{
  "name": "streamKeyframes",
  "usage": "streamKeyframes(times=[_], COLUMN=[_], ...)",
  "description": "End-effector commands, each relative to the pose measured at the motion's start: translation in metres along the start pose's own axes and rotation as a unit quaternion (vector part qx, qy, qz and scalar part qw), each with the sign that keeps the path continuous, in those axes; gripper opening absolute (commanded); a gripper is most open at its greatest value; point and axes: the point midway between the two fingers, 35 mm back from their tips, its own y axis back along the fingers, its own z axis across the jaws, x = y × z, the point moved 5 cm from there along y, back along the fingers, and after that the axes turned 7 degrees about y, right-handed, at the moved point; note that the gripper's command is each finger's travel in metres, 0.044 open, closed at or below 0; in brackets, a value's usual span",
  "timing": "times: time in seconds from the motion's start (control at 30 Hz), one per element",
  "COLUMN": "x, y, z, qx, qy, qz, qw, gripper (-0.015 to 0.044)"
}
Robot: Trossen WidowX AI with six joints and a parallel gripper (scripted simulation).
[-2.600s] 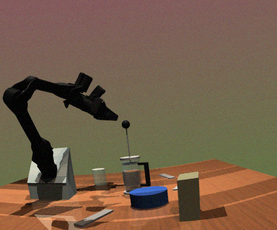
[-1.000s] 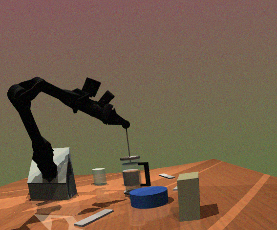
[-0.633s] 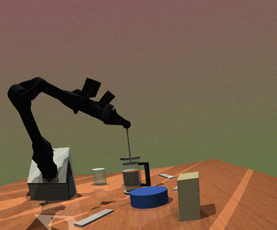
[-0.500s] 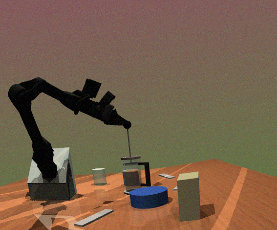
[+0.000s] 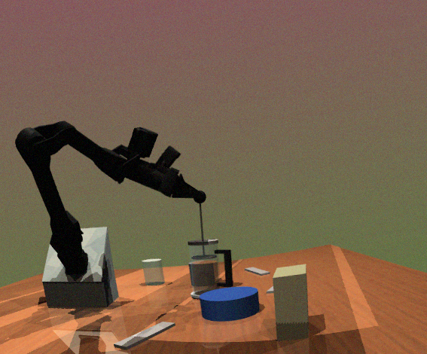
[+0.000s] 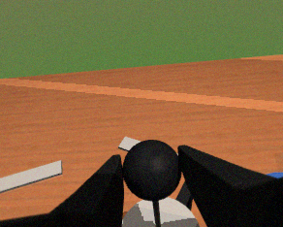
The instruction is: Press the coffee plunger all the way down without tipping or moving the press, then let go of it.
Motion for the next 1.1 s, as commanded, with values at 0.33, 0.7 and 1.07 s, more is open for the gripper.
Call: streamKeyframes(times=[0.33, 0.7, 1.07], x=[0.035, 0.050, 0.062], y=[-0.020, -0.031, -0.043], z=[0.007, 0.008, 0.008], qx=[-0.006, -0.005, -0.003], qy=[0.012, 0.013, 0.014], qz=[0.021, 0.020, 0.018], qw=[1.000, 1.000, 1.000], gripper=[0.0125, 0.0125, 0.0125])
